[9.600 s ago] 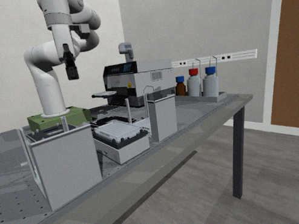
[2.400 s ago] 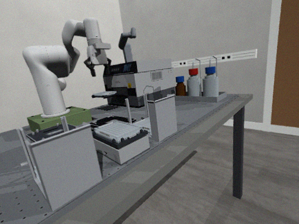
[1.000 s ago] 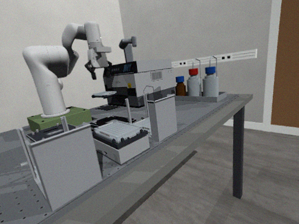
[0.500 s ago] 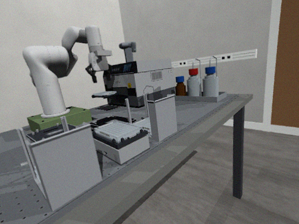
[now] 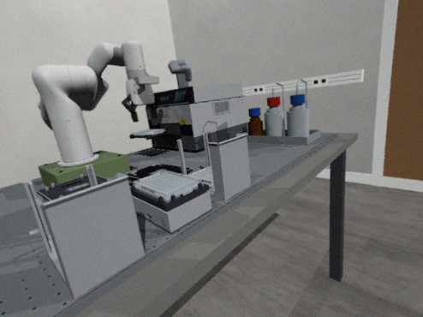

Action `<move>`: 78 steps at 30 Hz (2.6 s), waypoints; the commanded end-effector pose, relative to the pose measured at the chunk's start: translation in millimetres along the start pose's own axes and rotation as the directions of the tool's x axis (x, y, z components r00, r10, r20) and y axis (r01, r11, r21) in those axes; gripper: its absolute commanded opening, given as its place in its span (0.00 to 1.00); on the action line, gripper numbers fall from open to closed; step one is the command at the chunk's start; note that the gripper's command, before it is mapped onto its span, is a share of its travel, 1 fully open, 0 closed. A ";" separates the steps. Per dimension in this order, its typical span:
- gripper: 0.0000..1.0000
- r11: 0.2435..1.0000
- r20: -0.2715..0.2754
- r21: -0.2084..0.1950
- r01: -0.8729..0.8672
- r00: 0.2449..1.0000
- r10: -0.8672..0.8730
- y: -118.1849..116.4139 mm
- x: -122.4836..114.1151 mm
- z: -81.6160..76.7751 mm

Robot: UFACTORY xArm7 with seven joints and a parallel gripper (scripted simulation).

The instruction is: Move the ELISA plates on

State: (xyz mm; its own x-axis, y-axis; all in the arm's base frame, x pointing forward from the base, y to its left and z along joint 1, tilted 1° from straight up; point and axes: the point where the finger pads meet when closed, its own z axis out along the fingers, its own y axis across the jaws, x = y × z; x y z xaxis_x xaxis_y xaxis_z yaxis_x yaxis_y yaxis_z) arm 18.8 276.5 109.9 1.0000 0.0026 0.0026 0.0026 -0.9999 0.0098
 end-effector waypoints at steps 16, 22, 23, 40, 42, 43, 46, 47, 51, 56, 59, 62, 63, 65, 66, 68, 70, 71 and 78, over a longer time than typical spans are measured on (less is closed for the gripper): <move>1.00 1.000 -0.002 0.003 0.001 1.000 -0.001 -0.5 0.1 19.7; 1.00 1.000 -0.002 0.003 0.001 1.000 -0.001 -0.5 0.1 19.8; 1.00 1.000 -0.002 0.003 0.001 1.000 -0.001 -0.5 0.1 19.8; 1.00 1.000 -0.002 0.003 0.001 1.000 -0.001 -0.5 0.1 29.0; 1.00 1.000 -0.002 0.003 0.001 1.000 -0.001 -0.5 0.1 31.6; 1.00 1.000 -0.002 0.003 0.001 1.000 -0.001 -0.5 0.1 33.0; 1.00 1.000 -0.002 0.003 0.001 1.000 -0.001 -0.5 0.1 37.0; 1.00 1.000 -0.002 0.003 0.001 1.000 -0.001 -0.5 0.1 37.9; 1.00 1.000 -0.002 0.003 0.001 1.000 -0.001 -0.5 0.1 38.0; 1.00 1.000 -0.002 0.003 0.001 1.000 -0.001 -0.5 0.1 37.9; 1.00 1.000 -0.002 0.003 0.001 1.000 -0.001 -0.5 0.1 37.9; 1.00 1.000 -0.002 0.003 0.001 1.000 -0.001 -0.5 0.1 37.8; 1.00 1.000 -0.002 0.003 0.001 1.000 -0.001 -0.5 0.1 38.1; 1.00 1.000 -0.002 0.003 0.001 1.000 -0.001 -0.5 0.1 38.5; 1.00 1.000 -0.002 0.003 0.001 1.000 -0.001 -0.5 0.1 38.5; 1.00 1.000 -0.002 0.003 0.001 1.000 -0.001 -0.5 0.1 39.1; 1.00 1.000 -0.002 0.003 0.001 1.000 -0.001 -0.5 0.1 39.8; 1.00 1.000 -0.002 0.003 0.001 1.000 -0.001 -0.5 0.1 40.1; 1.00 1.000 -0.002 0.003 0.000 1.000 0.000 -0.5 0.1 42.5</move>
State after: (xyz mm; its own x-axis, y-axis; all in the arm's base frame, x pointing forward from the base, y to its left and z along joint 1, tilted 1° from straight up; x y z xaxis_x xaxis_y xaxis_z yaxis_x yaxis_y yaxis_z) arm 18.9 276.1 67.9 1.0000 0.0026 0.0031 0.0026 -0.9999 0.0097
